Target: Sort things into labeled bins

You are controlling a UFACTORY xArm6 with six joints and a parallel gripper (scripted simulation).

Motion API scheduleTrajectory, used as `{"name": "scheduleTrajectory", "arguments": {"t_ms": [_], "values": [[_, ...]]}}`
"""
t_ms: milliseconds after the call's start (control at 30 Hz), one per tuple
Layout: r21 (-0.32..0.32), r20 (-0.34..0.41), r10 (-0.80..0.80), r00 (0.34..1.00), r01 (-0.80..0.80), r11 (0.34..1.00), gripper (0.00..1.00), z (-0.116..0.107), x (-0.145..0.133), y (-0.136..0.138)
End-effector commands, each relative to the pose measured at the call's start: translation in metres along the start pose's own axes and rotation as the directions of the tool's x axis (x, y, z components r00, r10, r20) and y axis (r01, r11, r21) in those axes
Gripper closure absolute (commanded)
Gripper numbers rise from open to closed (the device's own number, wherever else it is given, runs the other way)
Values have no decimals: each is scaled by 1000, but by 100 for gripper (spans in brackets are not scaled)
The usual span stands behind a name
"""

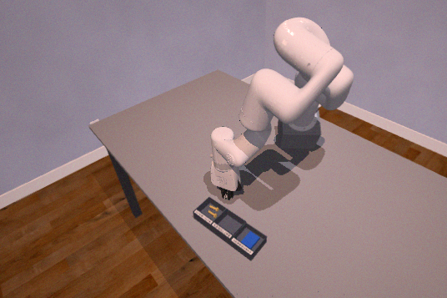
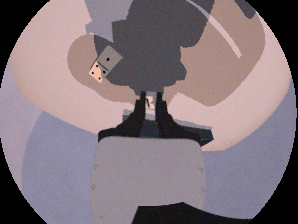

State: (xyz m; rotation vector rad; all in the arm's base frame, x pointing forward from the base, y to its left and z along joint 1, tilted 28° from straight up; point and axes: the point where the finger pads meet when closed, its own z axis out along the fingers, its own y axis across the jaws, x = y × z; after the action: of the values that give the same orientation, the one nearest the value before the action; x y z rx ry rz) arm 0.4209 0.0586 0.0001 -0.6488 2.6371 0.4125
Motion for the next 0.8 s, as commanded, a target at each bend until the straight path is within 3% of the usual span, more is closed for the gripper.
{"name": "scheduleTrajectory", "arguments": {"t_ms": [0,500,767], "values": [[2,3,-1,1000,1,1000,100,-14,-1,-1],[2,3,-1,1000,1,1000,100,-57,-2,-1],[2,3,-1,1000,1,1000,100,-57,-2,-1]]}}
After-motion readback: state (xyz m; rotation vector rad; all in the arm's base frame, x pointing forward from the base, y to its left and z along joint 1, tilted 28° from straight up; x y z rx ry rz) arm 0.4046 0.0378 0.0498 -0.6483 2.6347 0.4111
